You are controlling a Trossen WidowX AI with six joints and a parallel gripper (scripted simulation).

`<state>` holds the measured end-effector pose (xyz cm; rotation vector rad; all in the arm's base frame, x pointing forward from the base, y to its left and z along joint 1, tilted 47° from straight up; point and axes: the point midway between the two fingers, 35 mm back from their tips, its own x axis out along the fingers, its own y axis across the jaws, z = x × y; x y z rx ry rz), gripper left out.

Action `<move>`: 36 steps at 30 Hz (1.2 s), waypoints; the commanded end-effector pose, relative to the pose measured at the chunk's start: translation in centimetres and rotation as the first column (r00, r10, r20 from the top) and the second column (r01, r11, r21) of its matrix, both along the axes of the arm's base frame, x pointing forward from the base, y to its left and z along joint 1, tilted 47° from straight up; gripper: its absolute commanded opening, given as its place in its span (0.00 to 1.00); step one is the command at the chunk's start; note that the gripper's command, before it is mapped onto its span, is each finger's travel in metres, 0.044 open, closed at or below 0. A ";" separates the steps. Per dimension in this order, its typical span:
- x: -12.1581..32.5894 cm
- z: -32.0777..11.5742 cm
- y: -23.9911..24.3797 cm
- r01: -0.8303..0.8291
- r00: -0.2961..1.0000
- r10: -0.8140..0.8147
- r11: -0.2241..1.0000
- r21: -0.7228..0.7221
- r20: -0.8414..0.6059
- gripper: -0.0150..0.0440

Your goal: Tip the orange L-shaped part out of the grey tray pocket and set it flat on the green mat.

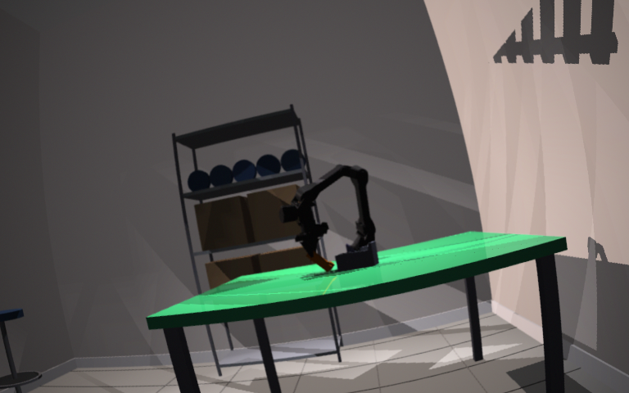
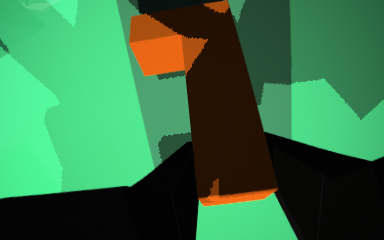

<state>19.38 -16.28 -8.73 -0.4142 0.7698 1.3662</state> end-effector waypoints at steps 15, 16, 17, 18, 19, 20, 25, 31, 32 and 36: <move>0.1 4.5 -4.9 0.004 1.000 -0.004 1.000 -0.002 -0.001 0.93; 0.0 5.4 -5.7 0.005 1.000 -0.005 1.000 -0.001 -0.002 0.93; -0.1 5.9 -6.1 0.005 1.000 -0.005 1.000 -0.001 -0.002 0.93; -0.2 6.1 -6.3 0.005 1.000 -0.005 1.000 -0.001 -0.002 0.93; -0.2 6.1 -6.3 0.005 1.000 -0.005 1.000 -0.001 -0.002 0.93; -0.2 6.1 -6.3 0.005 1.000 -0.005 1.000 -0.001 -0.002 0.93; 0.0 5.5 -6.2 0.016 1.000 -0.016 1.000 -0.011 0.004 0.93; 0.0 5.5 -6.2 0.016 1.000 -0.016 1.000 -0.011 0.004 0.93; 0.0 5.5 -6.2 0.016 1.000 -0.016 1.000 -0.011 0.004 0.93; 0.0 5.5 -6.2 0.016 1.000 -0.016 1.000 -0.011 0.004 0.93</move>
